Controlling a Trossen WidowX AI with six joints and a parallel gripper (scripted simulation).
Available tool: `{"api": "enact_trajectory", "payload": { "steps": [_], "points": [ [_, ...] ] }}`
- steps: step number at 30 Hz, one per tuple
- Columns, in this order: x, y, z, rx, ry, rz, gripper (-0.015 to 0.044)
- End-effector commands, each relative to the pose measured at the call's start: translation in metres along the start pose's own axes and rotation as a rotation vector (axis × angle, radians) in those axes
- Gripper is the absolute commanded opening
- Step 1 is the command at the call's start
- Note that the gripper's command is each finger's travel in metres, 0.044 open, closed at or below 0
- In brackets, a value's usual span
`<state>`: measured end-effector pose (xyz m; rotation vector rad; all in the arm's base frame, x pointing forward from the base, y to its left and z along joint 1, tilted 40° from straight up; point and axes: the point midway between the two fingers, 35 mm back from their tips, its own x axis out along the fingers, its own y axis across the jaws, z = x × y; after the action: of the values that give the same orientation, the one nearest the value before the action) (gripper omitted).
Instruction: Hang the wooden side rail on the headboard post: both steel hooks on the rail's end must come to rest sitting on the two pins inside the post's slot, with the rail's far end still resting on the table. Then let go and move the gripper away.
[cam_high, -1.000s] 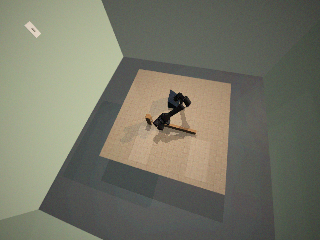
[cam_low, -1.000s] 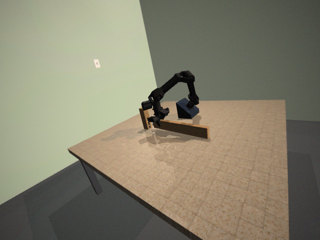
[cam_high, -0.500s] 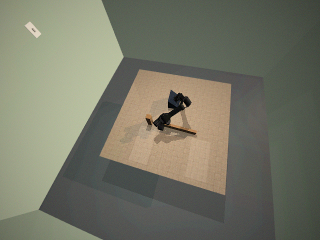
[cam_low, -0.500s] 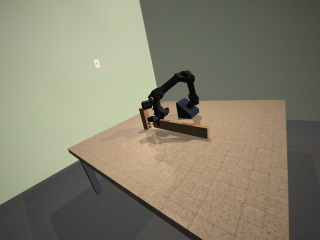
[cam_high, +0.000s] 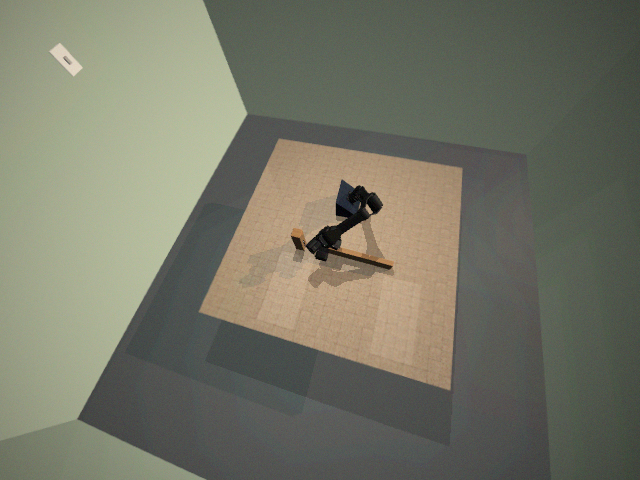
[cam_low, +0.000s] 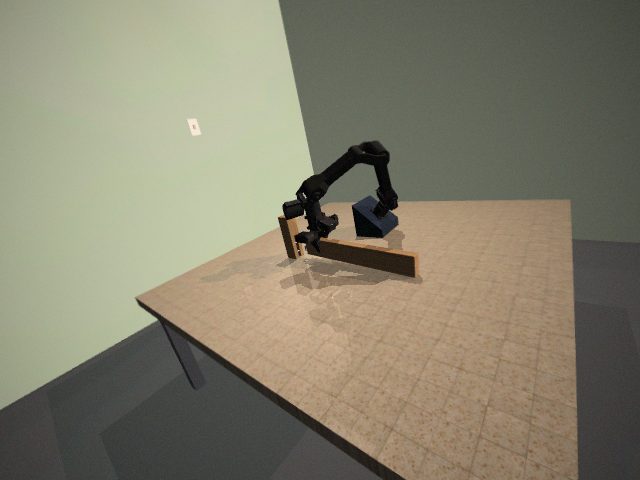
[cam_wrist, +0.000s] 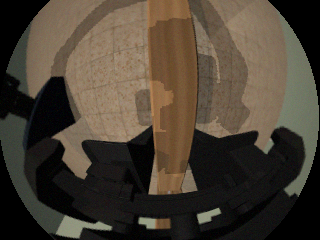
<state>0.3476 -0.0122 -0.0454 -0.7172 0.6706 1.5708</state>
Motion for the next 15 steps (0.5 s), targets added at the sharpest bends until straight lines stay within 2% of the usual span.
{"api": "enact_trajectory", "payload": {
  "steps": [1,15],
  "points": [
    [-0.0050,-0.0035,-0.0024,-0.001,0.000,-0.017,0.0000],
    [-0.0047,-0.0049,-0.0037,-0.001,0.000,-0.017,0.0000]
  ]
}}
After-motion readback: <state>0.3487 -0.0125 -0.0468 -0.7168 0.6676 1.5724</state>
